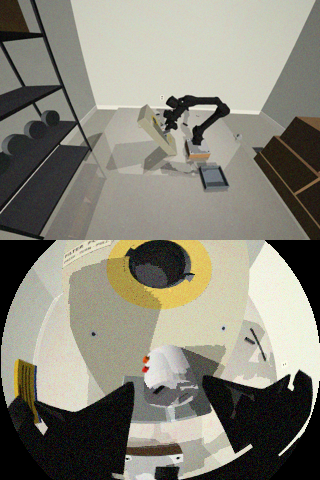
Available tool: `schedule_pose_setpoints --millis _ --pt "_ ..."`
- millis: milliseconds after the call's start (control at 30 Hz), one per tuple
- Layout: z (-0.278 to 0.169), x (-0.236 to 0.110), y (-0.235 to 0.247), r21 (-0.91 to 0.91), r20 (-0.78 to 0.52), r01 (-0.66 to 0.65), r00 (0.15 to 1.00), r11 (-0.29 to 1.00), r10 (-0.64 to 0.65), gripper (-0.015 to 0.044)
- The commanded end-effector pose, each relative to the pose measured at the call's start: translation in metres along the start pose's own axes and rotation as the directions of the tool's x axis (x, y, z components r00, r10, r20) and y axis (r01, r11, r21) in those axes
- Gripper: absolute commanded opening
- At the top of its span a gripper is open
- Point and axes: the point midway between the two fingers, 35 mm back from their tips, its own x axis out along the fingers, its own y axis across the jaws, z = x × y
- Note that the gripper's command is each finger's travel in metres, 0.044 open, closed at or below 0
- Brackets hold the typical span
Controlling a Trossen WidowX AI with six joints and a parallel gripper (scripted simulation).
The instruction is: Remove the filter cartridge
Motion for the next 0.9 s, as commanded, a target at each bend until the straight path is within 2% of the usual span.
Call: schedule_pose_setpoints --millis 0,100,200,467,700,867 --pt "-0.002 0.007 -0.001 0.004 -0.008 0.004 1.0 1.0 -0.004 0.0305" --pt "-0.002 0.007 -0.001 0.004 -0.008 0.004 1.0 1.0 -0.004 0.0305" --pt "-0.001 0.004 0.0 0.0 -0.003 0.0 1.0 1.0 0.0 0.0226" --pt "-0.001 0.004 0.0 0.0 -0.003 0.0 1.0 1.0 0.0 0.0173" --pt "0.007 0.0 0.0 0.0 -0.003 0.0 1.0 1.0 0.0 0.0" --pt "0.021 -0.006 0.0 0.0 -0.002 0.001 1.0 1.0 -0.001 0.0"
